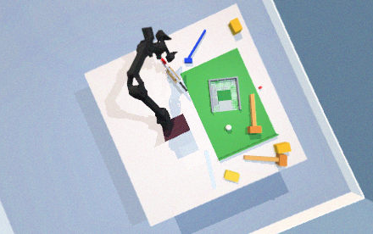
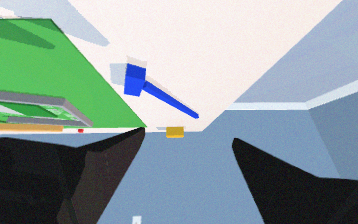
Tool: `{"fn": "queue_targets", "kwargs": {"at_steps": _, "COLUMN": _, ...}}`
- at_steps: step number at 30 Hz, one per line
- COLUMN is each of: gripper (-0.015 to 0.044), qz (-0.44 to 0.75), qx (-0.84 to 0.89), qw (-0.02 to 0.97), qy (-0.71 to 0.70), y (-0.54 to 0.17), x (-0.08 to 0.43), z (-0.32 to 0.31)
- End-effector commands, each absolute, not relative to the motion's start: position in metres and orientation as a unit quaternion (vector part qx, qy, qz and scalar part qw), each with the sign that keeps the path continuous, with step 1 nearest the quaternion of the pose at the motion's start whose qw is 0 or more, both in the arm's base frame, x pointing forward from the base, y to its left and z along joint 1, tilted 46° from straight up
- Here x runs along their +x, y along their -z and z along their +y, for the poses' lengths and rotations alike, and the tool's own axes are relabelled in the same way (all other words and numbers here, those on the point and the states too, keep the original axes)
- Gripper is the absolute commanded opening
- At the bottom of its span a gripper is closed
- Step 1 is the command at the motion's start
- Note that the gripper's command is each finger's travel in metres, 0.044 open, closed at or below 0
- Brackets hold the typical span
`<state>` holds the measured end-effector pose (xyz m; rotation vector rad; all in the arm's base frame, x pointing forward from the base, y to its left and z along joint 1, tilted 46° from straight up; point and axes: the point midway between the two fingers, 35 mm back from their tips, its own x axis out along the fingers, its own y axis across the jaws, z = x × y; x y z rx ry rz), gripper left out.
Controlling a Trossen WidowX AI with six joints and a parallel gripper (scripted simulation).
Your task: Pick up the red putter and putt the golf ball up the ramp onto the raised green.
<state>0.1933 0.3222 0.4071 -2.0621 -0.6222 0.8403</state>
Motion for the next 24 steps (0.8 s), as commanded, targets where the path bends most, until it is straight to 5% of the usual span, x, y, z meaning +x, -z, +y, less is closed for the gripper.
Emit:
{"fn": "queue_targets", "kwargs": {"at_steps": 1, "gripper": 0.0440, "qz": -0.193, "qx": -0.811, "qw": 0.346, "qy": -0.430, "y": -0.338, "x": 0.220, "z": 0.305}}
{"fn": "queue_targets", "kwargs": {"at_steps": 12, "gripper": 0.0440, "qz": -0.018, "qx": -0.608, "qw": 0.367, "qy": -0.704, "y": -0.201, "x": 0.224, "z": 0.208}}
{"fn": "queue_targets", "kwargs": {"at_steps": 24, "gripper": 0.0440, "qz": 0.075, "qx": -0.265, "qw": 0.566, "qy": -0.777, "y": -0.191, "x": 0.200, "z": 0.151}}
